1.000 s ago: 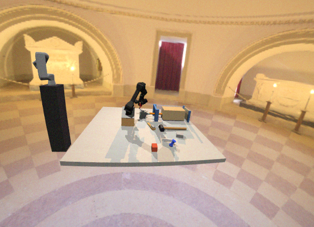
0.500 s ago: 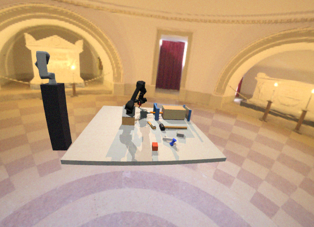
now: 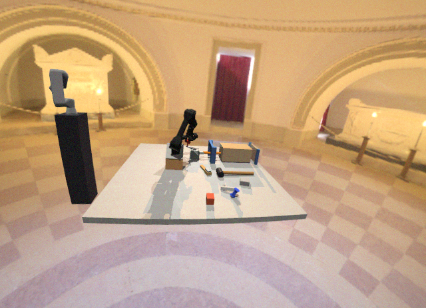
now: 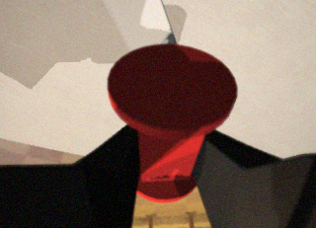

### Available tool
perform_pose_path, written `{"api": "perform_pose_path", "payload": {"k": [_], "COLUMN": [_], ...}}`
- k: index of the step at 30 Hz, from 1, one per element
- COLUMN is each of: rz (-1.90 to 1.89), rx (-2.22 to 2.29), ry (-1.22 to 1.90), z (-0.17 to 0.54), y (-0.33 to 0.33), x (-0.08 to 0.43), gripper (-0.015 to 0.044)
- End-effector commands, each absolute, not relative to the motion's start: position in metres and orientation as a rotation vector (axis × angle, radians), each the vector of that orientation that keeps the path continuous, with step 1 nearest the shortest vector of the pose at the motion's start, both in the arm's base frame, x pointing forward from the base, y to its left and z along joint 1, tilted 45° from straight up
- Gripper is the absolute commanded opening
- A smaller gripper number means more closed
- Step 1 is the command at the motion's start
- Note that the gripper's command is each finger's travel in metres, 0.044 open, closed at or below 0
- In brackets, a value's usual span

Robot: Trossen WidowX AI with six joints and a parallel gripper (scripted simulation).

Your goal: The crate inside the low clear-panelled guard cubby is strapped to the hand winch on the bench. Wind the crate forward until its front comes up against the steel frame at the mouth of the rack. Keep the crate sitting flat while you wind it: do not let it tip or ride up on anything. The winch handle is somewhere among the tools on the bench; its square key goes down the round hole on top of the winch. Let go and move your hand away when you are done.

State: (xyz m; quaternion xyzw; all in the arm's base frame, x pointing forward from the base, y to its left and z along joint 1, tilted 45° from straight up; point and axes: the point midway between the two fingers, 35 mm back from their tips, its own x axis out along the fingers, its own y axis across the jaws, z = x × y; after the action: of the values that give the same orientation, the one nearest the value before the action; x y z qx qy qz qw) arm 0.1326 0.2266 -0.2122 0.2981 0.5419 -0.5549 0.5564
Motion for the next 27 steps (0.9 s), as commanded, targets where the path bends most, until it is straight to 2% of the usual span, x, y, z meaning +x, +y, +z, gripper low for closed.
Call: {"api": "perform_pose_path", "payload": {"k": [1, 27], "rz": [-1.343, -1.345], "rx": [0.662, 0.660], "ry": [1.271, 1.271], "z": [-0.205, -0.187], "y": [0.212, 0.194], "x": [0.120, 0.107], "gripper": [0.0000, 0.0000]}}
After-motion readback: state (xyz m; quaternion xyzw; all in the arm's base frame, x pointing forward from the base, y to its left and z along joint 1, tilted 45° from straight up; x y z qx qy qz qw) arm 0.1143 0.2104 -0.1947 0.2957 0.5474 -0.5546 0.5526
